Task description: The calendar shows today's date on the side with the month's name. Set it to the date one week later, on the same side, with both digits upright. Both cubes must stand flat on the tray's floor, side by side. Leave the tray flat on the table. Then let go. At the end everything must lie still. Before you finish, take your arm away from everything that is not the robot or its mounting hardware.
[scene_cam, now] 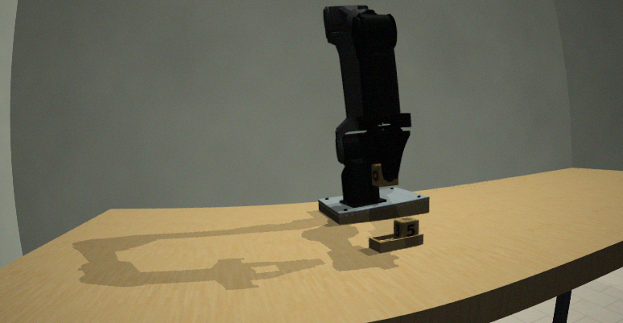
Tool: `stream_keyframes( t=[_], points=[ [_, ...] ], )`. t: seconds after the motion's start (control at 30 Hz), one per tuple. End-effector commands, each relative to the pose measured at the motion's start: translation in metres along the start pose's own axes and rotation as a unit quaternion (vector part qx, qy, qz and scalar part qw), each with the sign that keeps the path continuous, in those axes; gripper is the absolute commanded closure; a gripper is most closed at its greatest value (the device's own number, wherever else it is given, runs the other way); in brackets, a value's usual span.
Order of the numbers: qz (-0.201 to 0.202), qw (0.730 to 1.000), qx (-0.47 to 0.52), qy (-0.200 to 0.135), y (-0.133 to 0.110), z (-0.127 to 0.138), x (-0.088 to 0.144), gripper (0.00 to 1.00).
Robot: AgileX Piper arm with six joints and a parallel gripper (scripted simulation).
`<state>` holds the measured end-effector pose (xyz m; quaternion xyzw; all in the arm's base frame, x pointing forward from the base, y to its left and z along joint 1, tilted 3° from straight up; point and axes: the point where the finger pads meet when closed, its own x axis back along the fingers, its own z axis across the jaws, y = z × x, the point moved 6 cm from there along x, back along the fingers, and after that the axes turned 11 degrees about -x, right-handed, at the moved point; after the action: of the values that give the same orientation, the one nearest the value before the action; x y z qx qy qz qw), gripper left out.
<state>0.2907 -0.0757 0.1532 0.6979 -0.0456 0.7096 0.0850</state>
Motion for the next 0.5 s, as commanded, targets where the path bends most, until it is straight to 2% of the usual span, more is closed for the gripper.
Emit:
stream_keyframes(
  t=[0.0, 0.13, 0.2, 0.47],
  points=[
    [0.000, 1.000, -0.001, -0.001, 0.000, 0.000, -0.006, 0.62],
    [0.000, 1.000, -0.001, -0.001, 0.000, 0.000, -0.022, 0.62],
    [0.000, 1.000, -0.001, -0.001, 0.000, 0.000, -0.022, 0.62],
    [0.000, 1.000, -0.001, -0.001, -0.001, 0.000, -0.058, 0.62]
  ],
)
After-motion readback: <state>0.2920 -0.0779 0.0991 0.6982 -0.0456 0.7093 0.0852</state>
